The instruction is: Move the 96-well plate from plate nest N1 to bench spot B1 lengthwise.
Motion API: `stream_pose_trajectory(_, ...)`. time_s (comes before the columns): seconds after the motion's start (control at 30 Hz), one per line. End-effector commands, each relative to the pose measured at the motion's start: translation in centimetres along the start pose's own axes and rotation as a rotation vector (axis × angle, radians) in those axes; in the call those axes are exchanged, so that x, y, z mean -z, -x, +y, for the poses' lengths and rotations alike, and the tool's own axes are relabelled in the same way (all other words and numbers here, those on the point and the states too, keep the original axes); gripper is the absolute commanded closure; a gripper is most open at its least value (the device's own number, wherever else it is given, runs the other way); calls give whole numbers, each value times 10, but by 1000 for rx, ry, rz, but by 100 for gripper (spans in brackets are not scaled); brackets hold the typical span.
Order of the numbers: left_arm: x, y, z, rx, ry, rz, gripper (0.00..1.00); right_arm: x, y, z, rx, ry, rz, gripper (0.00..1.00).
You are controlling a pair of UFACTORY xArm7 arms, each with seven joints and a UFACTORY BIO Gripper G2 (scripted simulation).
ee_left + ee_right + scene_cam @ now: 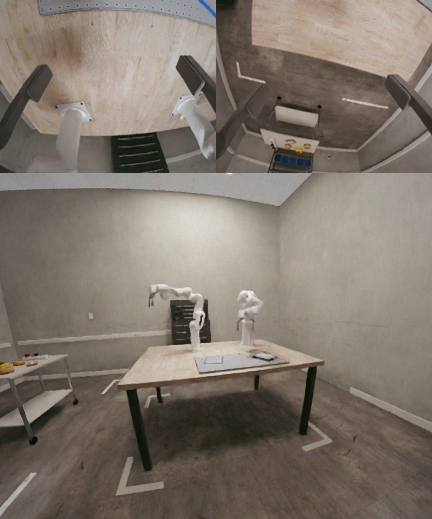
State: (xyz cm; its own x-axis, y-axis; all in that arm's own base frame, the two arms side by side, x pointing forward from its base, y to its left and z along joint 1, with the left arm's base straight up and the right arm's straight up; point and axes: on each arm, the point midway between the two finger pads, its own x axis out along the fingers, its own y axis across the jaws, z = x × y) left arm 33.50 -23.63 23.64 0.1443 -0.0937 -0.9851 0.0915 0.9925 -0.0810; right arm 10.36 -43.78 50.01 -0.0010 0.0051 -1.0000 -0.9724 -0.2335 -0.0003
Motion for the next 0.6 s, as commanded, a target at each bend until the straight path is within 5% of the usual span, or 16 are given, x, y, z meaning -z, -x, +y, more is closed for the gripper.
stream_pose_trajectory(0.0,-1,1,0,2,0,-4,0,0,2,0,0,-1,4,0)
stream_pose_trajectory(0.1,-1,1,0,2,0,-4,0,0,2,0,0,-1,4,0)
stream_pose_trajectory(0.13,-1,1,0,2,0,-4,63,0,2,0,0,-1,4,0)
stream_pose_trajectory(0.33,-22,-9,17,-5,68,-143,63,0,2,0,0,-1,4,0)
stream_pose_trajectory(0.5,-29,-13,24,-7,75,-160,63,0,2,0,0,-1,4,0)
stream_pose_trajectory(0.57,-36,-16,30,-11,100,-222,63,0,2,0,0,-1,4,0)
